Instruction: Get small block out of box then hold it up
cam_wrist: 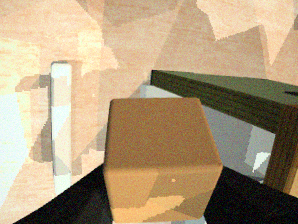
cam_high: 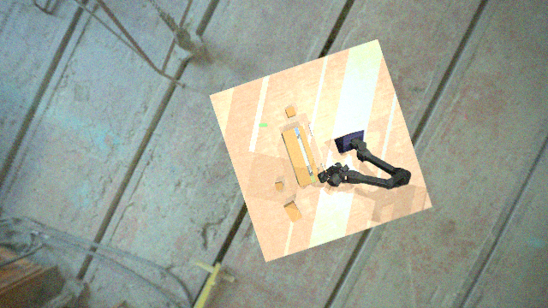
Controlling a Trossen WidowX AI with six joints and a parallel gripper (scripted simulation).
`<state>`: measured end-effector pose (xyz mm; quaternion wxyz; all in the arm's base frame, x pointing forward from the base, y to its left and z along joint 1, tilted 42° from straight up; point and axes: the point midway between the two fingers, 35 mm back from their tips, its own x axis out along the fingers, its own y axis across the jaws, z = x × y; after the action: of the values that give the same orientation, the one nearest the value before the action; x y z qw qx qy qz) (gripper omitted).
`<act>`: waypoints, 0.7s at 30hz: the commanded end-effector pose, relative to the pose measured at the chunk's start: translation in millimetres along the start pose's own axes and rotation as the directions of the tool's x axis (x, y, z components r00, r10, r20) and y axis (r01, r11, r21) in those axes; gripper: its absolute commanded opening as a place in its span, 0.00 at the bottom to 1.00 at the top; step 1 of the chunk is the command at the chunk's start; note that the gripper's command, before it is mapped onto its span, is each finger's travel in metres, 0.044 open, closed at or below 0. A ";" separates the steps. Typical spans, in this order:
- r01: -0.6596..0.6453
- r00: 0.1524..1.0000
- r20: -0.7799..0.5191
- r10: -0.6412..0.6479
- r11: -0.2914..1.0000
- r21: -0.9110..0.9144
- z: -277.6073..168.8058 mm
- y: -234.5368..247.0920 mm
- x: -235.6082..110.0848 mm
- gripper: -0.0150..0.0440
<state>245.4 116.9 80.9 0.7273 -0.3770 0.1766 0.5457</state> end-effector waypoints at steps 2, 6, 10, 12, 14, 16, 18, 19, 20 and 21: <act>-0.002 1.000 0.010 0.000 0.975 0.223 -0.9 -1.3 -4.7 0.25; -0.007 1.000 0.016 0.001 0.928 0.373 -1.7 -1.4 -7.4 0.25; -0.013 1.000 0.022 0.003 0.858 0.514 -2.4 -1.4 -10.1 0.25; -0.017 1.000 0.024 0.003 0.815 0.580 -2.8 -1.5 -11.5 0.25; -0.020 1.000 0.027 0.004 0.766 0.642 -3.2 -1.5 -12.9 0.25; -0.024 1.000 0.030 0.004 0.713 0.701 -3.5 -1.5 -14.3 0.25; -0.028 0.999 0.034 0.004 0.656 0.755 -3.9 -1.5 -15.7 0.25; -0.030 0.999 0.035 0.004 0.625 0.780 -4.0 -1.5 -16.4 0.25; -0.032 0.999 0.037 0.004 0.594 0.804 -4.2 -1.5 -17.1 0.25; -0.034 0.999 0.038 0.004 0.562 0.827 -4.3 -1.5 -17.8 0.25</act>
<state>241.4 104.4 87.9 0.8142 -0.0443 0.3760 0.4402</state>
